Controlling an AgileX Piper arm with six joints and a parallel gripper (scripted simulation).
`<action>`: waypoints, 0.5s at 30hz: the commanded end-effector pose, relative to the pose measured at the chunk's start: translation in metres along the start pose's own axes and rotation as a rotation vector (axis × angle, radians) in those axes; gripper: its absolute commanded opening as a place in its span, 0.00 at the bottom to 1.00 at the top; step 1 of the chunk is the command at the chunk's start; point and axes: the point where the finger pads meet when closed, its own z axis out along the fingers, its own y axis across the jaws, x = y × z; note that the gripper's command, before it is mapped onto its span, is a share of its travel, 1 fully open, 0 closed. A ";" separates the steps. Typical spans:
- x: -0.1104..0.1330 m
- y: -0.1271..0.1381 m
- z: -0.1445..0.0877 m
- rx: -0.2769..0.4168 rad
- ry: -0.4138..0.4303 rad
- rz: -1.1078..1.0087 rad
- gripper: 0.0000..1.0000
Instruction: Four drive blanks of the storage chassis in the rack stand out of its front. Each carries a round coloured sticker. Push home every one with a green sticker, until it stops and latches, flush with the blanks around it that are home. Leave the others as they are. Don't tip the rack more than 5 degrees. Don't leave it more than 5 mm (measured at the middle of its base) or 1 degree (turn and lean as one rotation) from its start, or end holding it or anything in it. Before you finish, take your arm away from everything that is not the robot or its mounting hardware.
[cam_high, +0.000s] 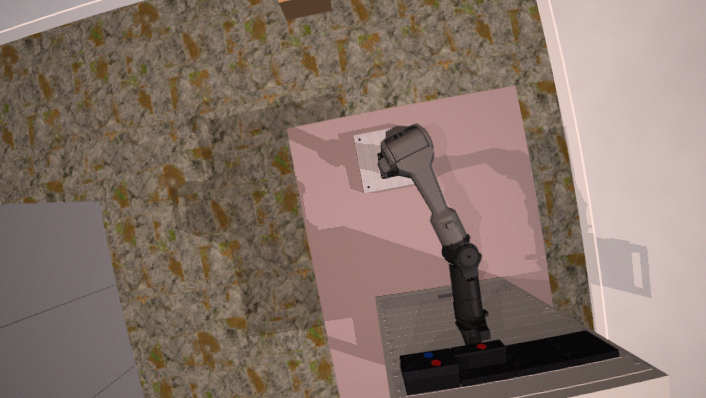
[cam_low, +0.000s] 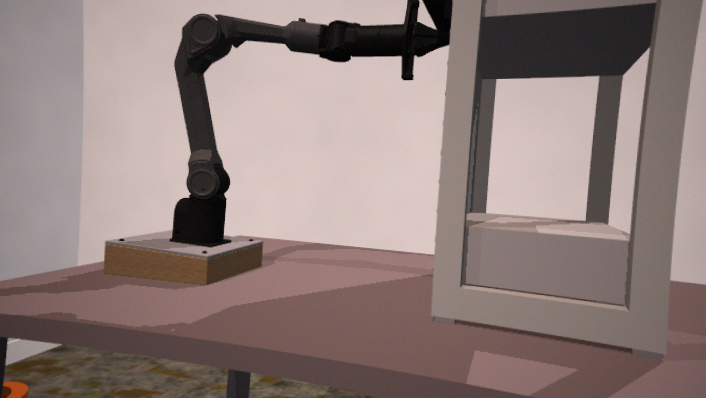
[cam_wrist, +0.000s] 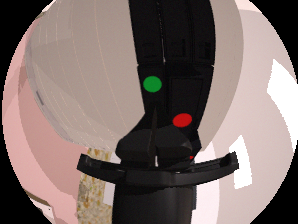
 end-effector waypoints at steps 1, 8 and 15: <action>0.003 0.000 0.003 0.002 0.009 -0.004 0.00; 0.003 0.000 0.003 0.002 0.009 -0.004 0.00; 0.003 0.000 0.006 0.001 0.009 -0.004 0.00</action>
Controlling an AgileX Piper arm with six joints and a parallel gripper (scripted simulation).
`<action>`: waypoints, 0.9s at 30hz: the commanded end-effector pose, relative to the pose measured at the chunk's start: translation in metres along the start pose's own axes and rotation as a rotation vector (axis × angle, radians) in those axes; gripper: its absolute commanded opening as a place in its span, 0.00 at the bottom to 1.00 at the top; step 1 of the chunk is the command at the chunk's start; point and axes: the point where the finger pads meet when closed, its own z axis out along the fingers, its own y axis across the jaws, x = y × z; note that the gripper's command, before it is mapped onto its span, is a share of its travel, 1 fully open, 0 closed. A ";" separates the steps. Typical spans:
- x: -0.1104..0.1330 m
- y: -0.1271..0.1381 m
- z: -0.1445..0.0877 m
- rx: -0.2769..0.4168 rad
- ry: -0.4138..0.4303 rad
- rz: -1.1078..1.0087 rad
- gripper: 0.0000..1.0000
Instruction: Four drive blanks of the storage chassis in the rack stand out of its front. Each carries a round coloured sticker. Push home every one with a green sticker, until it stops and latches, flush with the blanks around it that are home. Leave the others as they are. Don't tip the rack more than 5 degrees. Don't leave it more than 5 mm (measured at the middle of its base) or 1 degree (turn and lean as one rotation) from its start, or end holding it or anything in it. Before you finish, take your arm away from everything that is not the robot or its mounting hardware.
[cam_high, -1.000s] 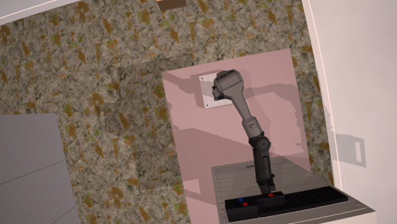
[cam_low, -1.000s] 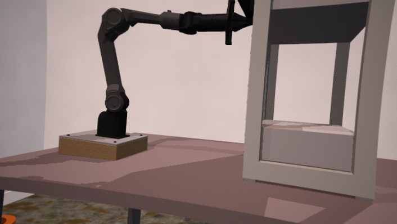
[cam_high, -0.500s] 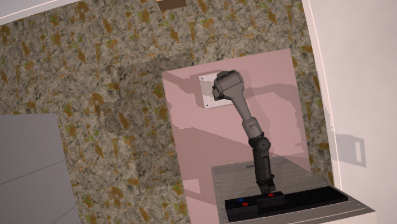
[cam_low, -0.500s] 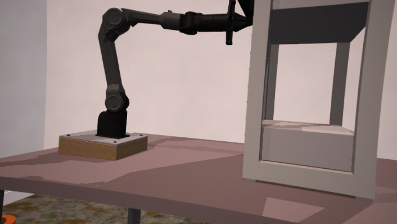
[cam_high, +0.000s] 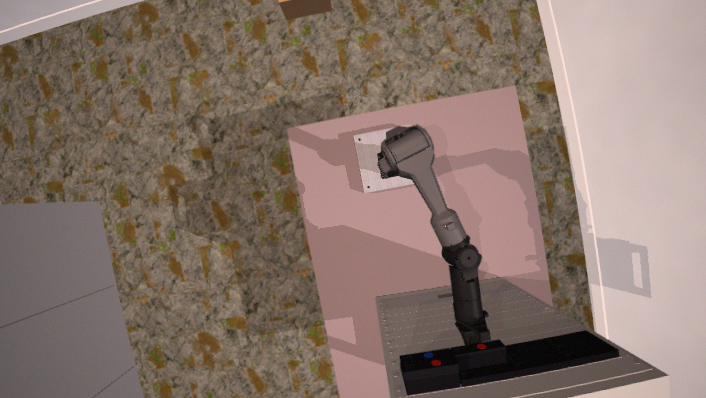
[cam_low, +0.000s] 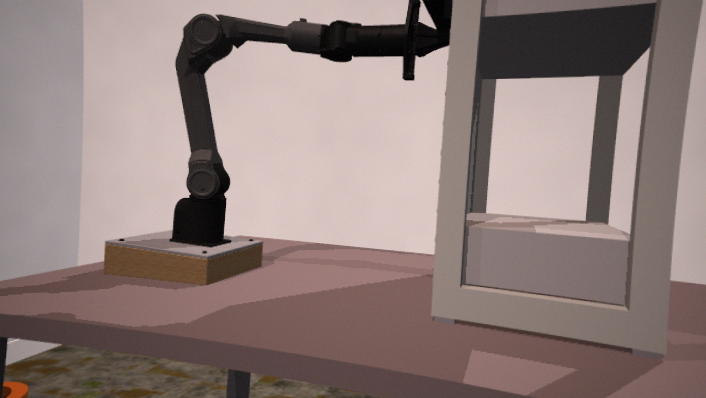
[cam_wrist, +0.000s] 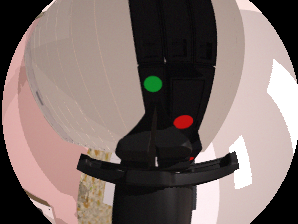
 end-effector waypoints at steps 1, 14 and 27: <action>0.003 -0.001 0.003 0.002 0.009 -0.004 0.00; 0.003 0.000 0.005 0.002 0.009 -0.004 0.00; 0.003 0.000 0.006 0.001 0.009 -0.004 0.00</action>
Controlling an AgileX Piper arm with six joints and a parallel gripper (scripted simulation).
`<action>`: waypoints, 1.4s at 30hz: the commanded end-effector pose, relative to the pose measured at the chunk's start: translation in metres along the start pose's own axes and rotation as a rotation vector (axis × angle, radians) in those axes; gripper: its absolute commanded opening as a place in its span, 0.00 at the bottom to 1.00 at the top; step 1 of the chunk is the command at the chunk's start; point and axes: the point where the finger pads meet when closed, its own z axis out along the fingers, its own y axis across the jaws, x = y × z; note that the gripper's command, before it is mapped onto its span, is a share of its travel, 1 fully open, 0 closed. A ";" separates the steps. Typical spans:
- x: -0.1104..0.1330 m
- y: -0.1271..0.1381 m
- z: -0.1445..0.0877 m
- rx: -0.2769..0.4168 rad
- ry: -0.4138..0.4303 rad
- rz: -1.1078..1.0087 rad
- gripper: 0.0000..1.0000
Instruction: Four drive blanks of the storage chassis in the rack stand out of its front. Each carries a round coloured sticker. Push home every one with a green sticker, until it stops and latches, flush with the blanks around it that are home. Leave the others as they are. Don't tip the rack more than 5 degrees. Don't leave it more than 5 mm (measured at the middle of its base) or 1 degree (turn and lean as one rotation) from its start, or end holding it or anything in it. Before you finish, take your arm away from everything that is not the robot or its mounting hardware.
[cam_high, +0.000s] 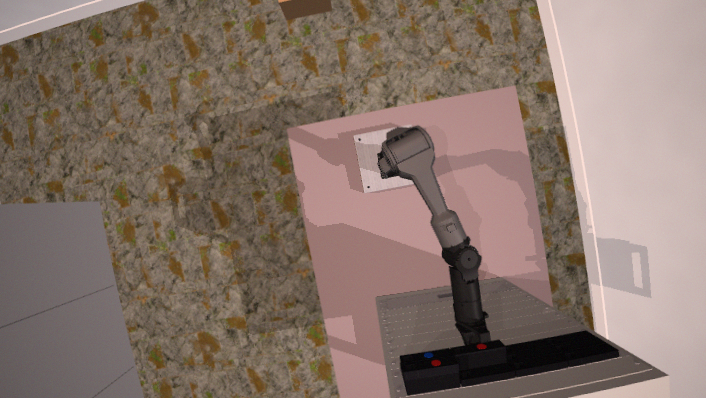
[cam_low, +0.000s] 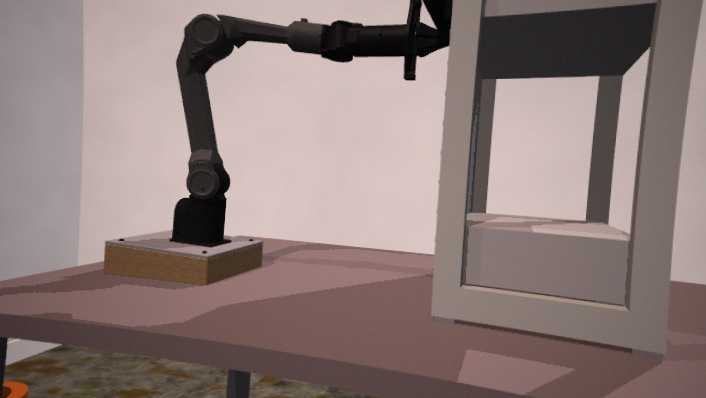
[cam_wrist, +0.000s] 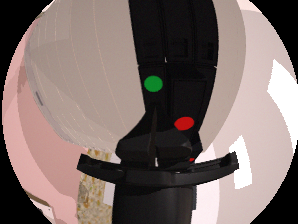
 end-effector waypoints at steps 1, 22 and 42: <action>0.003 -0.001 0.004 0.003 0.009 -0.004 0.00; 0.003 0.002 -0.089 0.010 0.009 0.022 0.00; -0.001 0.003 -0.158 0.010 0.009 0.022 0.00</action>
